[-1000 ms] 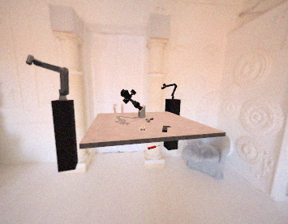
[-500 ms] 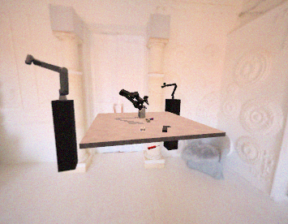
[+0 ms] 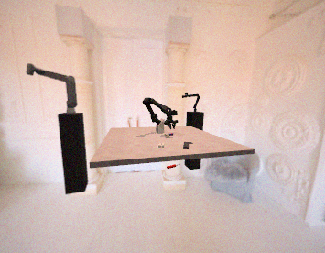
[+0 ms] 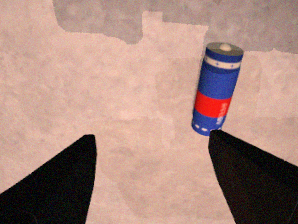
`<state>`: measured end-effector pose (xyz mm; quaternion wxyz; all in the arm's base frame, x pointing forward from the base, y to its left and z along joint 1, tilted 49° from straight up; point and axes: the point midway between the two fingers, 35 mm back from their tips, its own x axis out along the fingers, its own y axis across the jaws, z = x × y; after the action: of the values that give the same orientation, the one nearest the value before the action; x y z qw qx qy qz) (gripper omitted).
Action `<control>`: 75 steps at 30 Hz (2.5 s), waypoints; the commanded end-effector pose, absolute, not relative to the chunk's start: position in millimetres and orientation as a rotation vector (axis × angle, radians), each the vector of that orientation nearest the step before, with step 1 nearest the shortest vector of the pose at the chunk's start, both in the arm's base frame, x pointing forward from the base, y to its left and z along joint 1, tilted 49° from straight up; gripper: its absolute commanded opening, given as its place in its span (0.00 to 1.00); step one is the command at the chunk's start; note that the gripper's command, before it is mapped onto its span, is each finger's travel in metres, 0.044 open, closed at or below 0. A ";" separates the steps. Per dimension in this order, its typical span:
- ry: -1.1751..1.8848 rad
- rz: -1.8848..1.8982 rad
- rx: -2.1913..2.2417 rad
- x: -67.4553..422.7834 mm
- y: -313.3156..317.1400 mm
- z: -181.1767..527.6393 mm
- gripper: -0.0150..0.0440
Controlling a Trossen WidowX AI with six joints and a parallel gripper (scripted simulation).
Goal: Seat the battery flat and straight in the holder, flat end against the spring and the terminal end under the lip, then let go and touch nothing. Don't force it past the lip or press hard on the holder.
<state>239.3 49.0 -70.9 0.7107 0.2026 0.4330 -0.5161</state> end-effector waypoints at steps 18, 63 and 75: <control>0.806 -1.337 0.294 203.6 23.3 -102.4 0.67; 0.804 -1.338 0.292 203.4 -0.8 -122.7 0.39; 0.845 -1.314 0.253 207.3 32.4 -89.2 0.39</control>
<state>203.0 31.5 -93.9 0.7031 0.1227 0.3672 -0.5965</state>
